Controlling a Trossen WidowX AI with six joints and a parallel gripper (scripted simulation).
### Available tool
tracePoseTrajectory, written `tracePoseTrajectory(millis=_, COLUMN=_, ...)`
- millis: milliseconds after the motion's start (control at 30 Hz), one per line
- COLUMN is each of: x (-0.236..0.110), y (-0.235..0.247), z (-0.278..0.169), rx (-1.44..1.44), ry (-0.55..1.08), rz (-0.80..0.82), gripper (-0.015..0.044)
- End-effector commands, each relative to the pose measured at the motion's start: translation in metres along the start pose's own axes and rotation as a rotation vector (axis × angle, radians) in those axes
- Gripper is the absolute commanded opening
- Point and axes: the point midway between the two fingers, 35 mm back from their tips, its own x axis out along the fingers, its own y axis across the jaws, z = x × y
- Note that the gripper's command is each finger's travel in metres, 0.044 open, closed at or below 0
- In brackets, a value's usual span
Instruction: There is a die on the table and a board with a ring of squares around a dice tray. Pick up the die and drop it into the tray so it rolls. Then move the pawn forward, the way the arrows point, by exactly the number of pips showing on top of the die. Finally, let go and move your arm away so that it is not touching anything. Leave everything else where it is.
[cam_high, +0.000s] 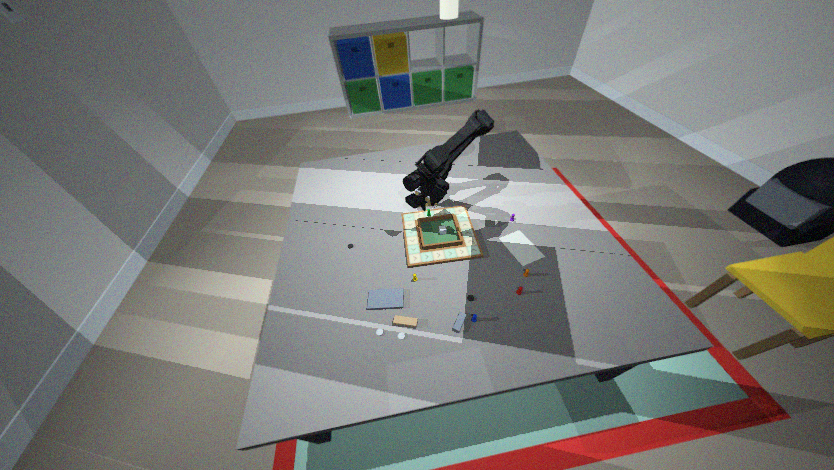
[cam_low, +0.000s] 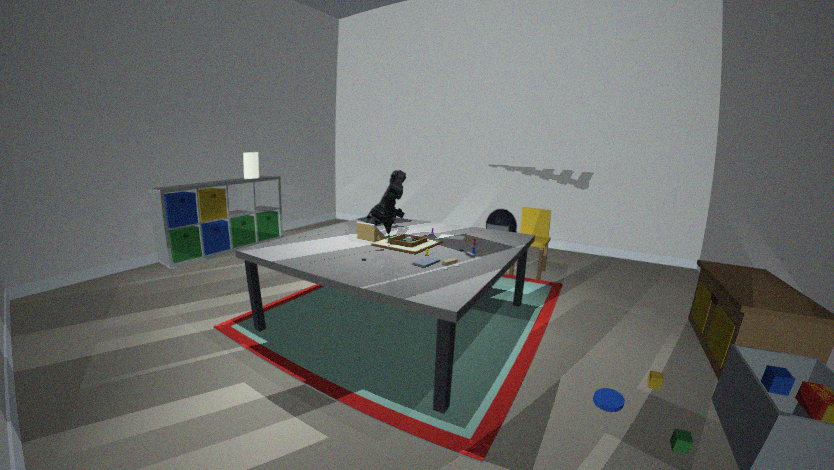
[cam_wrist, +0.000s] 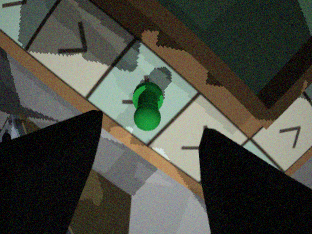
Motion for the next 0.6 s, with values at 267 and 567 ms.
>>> tracePoseTrajectory(millis=267, x=0.02, y=0.001, z=0.0, rx=0.007, ry=-0.002, rz=0.007, gripper=0.02)
tracePoseTrajectory(millis=567, x=0.033, y=0.002, z=-0.001, rx=0.007, ry=-0.003, rz=0.008, gripper=0.02)
